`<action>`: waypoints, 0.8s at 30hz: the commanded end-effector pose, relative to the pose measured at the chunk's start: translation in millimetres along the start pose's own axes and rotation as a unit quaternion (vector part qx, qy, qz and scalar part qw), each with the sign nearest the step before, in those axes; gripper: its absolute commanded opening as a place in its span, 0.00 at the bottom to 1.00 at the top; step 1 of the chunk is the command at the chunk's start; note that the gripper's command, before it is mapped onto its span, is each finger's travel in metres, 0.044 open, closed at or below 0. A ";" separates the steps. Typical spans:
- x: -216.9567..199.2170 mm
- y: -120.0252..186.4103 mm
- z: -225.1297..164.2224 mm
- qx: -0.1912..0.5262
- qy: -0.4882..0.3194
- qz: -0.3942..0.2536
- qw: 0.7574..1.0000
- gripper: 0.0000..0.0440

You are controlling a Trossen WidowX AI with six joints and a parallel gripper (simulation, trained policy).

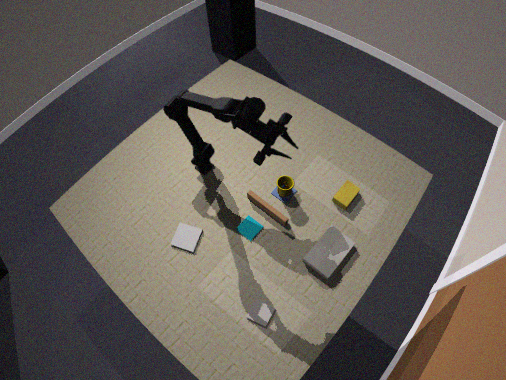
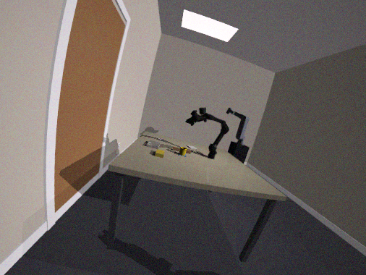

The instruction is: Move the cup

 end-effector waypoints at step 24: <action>29.4 -35.0 -8.0 0.147 -0.200 -0.074 0.966 0.42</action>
Point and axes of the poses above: the point midway between the two fingers, 35 mm back from their tips, its own y axis back along the fingers, its own x axis across the jaws, z = x × y, the point moved 6 cm from there along y, back along the fingers, and after that the axes turned 2 degrees about y, right-handed, at the moved point
